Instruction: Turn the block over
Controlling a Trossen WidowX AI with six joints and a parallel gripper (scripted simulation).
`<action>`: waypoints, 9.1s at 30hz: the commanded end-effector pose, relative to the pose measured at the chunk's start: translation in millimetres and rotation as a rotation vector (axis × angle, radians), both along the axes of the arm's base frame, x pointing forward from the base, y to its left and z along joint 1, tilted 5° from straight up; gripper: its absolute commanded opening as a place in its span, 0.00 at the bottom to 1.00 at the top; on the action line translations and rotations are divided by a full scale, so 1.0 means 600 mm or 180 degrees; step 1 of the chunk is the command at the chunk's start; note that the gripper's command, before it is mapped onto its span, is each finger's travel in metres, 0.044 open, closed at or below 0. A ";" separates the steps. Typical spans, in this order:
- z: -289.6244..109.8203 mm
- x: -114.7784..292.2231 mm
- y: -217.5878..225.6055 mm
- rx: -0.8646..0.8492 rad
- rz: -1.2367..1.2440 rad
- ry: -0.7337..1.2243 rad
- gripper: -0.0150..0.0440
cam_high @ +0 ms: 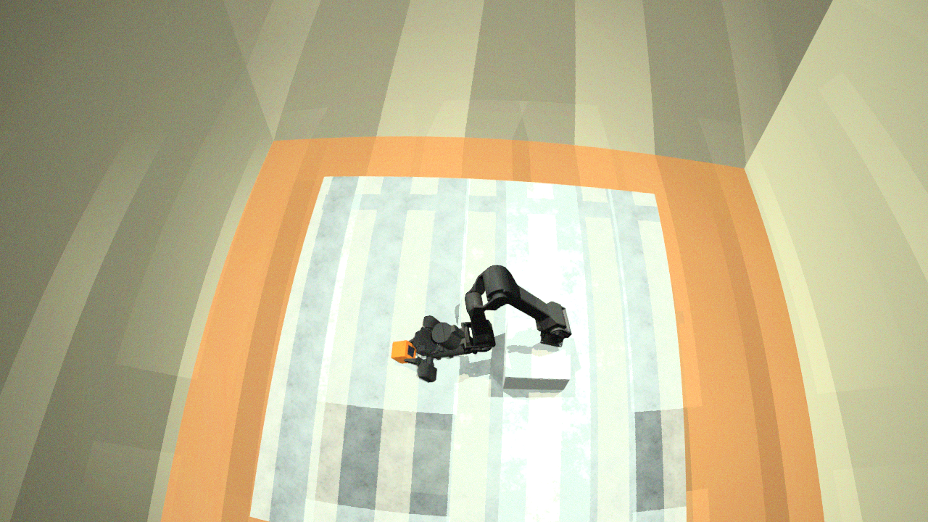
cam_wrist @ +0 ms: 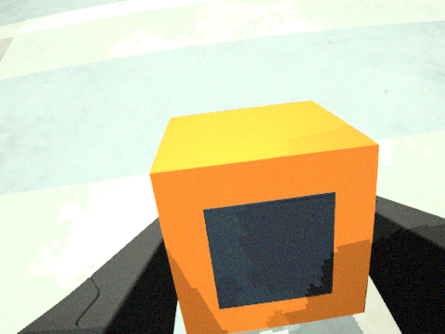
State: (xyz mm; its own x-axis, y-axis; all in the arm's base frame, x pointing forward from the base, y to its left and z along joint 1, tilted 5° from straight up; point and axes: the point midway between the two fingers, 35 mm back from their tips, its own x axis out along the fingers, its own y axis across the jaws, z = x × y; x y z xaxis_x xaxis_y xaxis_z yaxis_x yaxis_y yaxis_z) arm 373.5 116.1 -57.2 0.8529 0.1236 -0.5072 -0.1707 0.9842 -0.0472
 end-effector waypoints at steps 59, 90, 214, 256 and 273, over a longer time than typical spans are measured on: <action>0.025 0.018 0.009 -0.0175 -0.0001 0.0708 1.00; 0.127 0.008 0.011 -0.0433 -0.0112 0.2317 1.00; 0.042 0.035 0.010 -0.0437 -0.0112 0.2361 0.25; -0.008 0.036 0.010 -0.0140 -0.0021 0.0680 0.25; -0.003 0.016 0.002 -0.0027 -0.0006 0.0054 0.25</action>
